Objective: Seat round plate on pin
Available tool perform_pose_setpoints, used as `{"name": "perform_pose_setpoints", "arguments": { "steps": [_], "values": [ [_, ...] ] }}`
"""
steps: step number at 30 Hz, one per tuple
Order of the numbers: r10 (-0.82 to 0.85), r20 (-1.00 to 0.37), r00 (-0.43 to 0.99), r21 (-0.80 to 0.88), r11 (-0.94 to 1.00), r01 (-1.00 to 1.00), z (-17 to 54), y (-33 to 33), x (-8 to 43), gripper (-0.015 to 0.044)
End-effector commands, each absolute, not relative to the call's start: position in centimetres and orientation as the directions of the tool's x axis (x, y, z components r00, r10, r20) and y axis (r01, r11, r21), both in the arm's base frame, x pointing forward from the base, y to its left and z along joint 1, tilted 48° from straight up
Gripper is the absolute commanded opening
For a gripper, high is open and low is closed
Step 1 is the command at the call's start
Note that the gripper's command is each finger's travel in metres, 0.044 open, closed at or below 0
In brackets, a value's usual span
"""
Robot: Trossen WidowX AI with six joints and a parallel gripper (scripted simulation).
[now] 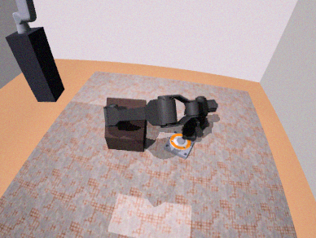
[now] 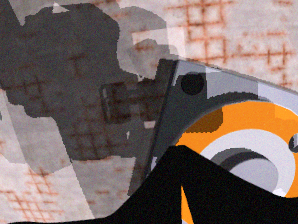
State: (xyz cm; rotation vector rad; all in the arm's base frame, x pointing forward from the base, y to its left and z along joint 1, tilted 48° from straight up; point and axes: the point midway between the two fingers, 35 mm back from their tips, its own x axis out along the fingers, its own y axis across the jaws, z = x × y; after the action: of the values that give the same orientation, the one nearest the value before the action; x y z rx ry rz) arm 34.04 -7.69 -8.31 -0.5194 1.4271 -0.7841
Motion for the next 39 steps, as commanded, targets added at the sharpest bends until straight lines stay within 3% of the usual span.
{"name": "perform_pose_setpoints", "arguments": {
  "steps": [1,39],
  "values": [
    [-0.739,-0.672,-0.046,-0.736,0.659,0.159,-8.7,-7.6,33.4,0.0],
    [-0.739,-0.672,-0.047,-0.735,0.659,0.158,-9.3,-6.8,30.6,0.0]
  ]
}}
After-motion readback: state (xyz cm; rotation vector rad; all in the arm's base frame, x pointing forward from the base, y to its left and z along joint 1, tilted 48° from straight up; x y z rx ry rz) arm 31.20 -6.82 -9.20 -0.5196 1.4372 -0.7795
